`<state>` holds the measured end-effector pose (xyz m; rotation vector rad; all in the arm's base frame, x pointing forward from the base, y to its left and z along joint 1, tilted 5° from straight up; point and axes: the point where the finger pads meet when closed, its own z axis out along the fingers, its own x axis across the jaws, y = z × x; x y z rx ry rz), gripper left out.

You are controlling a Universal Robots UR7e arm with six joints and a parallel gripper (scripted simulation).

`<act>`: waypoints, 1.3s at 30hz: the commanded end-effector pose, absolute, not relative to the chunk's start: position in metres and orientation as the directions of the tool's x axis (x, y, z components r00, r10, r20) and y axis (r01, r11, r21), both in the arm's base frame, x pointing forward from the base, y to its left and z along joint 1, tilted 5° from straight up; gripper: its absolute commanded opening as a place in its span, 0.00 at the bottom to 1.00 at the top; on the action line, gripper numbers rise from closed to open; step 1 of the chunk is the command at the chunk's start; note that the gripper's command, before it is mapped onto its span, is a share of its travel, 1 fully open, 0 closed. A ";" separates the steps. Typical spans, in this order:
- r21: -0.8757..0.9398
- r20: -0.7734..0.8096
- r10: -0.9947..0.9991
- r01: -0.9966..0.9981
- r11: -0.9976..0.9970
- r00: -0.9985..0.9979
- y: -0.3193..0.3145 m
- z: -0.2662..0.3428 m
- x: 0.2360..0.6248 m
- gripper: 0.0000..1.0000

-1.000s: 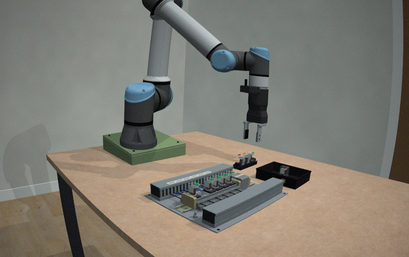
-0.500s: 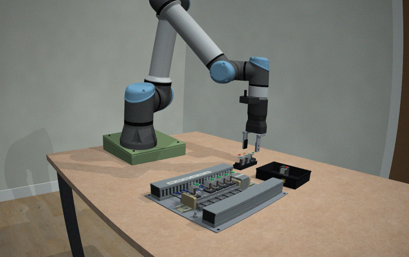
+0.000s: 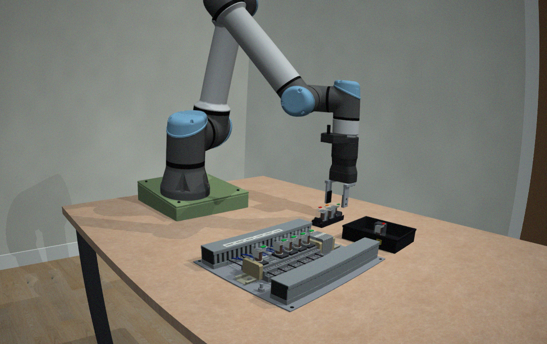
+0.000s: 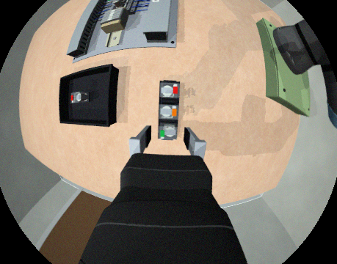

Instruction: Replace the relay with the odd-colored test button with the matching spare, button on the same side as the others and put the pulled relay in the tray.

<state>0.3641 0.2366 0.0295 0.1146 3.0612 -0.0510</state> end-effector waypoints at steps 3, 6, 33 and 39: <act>-0.029 -0.081 0.073 0.076 0.997 -0.994 0.237 0.028 0.365 1.00; -0.029 -0.081 0.073 0.076 0.997 -0.994 0.237 0.028 0.365 1.00; -0.029 -0.081 0.073 0.076 0.997 -0.994 0.237 0.037 0.364 1.00; -0.029 -0.081 0.073 0.076 0.997 -0.994 0.237 0.037 0.364 1.00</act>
